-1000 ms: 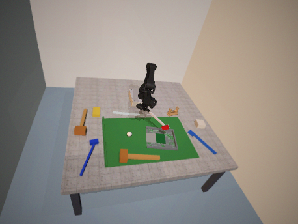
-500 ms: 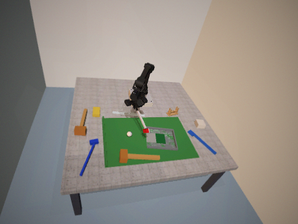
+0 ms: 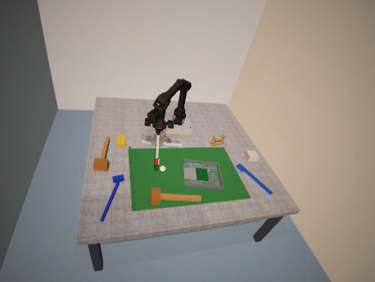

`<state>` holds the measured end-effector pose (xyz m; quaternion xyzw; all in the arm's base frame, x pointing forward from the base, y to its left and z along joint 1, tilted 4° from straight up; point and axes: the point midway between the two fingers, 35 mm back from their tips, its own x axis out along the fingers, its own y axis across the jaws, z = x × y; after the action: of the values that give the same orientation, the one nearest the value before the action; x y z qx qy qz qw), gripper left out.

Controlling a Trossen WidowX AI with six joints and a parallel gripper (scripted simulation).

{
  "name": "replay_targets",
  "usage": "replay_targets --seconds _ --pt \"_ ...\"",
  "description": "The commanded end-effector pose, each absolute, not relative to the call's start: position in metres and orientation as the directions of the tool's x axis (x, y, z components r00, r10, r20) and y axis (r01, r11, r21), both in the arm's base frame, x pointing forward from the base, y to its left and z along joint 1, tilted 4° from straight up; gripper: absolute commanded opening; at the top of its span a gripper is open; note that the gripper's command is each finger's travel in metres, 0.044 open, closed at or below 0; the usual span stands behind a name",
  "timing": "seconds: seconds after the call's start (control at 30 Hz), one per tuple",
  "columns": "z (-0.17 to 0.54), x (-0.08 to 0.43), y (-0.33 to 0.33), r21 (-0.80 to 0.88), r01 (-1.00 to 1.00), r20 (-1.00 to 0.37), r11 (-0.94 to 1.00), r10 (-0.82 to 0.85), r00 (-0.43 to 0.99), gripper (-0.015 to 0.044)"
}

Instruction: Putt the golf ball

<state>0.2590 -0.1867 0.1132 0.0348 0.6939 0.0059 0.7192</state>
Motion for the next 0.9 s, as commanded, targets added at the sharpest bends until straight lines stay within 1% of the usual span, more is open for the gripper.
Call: replay_targets --seconds 0.0,0.2,0.47,0.87 --pt "0.117 0.258 -0.196 0.051 0.083 -0.998 0.995 0.047 0.046 0.0" --pt "0.11 0.258 -0.196 0.051 0.083 -0.998 0.995 0.047 0.046 0.0" --pt "0.078 0.259 -0.194 0.051 0.083 -0.998 0.995 0.047 0.046 0.0" --pt "0.065 0.26 -0.194 0.051 0.083 -0.998 0.995 0.047 0.046 0.0"
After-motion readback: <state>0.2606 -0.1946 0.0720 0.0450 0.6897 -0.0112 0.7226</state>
